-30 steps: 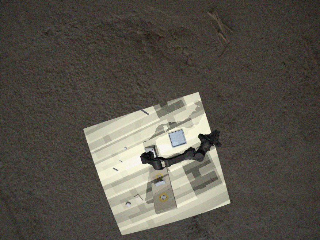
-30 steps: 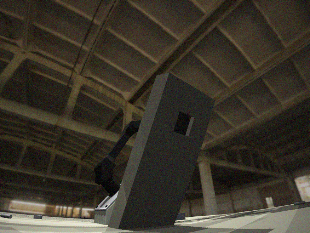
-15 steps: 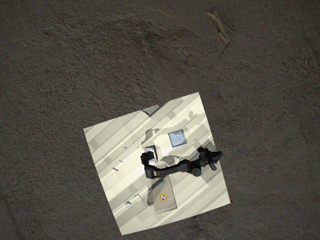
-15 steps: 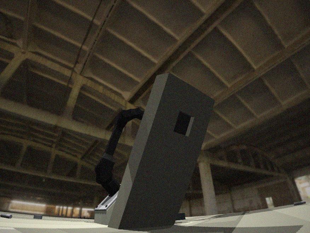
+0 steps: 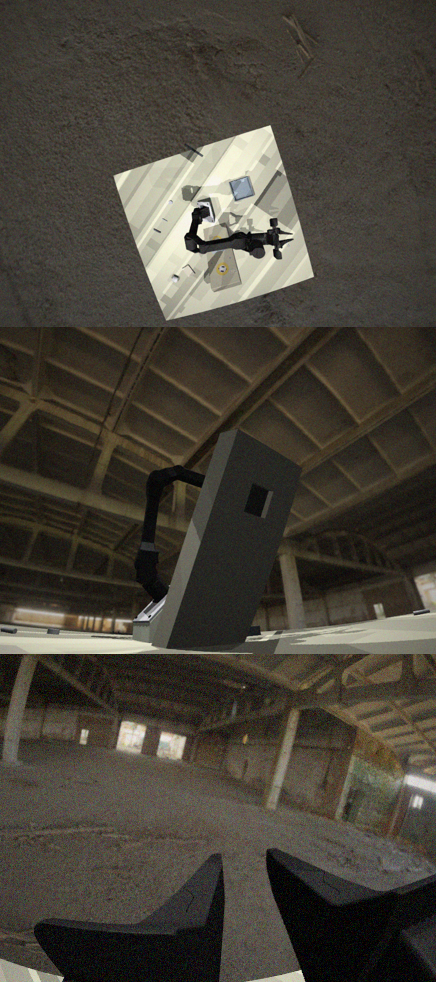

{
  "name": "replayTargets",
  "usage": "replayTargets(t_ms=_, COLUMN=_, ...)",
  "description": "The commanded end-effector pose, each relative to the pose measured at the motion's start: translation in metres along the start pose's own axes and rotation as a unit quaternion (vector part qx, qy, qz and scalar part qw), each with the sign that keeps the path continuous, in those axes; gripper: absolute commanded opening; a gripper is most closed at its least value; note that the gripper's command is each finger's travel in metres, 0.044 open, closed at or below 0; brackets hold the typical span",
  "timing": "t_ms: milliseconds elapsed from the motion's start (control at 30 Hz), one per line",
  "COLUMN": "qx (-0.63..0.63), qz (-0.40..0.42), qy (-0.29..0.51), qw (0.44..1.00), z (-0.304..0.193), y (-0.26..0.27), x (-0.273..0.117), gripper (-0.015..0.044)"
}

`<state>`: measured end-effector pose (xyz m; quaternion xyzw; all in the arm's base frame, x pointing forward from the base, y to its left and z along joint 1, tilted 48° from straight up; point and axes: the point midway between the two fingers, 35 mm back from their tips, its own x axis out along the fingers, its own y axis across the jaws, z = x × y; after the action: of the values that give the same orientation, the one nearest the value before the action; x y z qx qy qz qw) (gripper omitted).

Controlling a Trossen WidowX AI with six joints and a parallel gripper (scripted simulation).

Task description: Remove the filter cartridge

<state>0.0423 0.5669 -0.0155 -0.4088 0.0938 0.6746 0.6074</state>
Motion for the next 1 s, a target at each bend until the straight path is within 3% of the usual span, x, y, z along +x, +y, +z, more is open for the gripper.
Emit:
replayTargets(t_ms=0, qx=0.241, qz=-0.101, qy=0.074, qw=0.962, z=-0.038, y=-0.05, x=-0.045, gripper=0.0102)
replayTargets(t_ms=233, qx=0.434, qz=-0.211, qy=0.102, qw=0.87, z=-0.077, y=-0.085, x=-0.09, gripper=0.0102)
replayTargets(t_ms=500, qx=0.607, qz=-0.345, qy=0.083, qw=0.711, z=-0.121, y=-0.116, x=-0.15, gripper=0.0102)
replayTargets(t_ms=967, qx=0.751, qz=-0.545, qy=-0.086, qw=0.362, z=-0.19, y=-0.146, x=-0.273, gripper=0.0102)
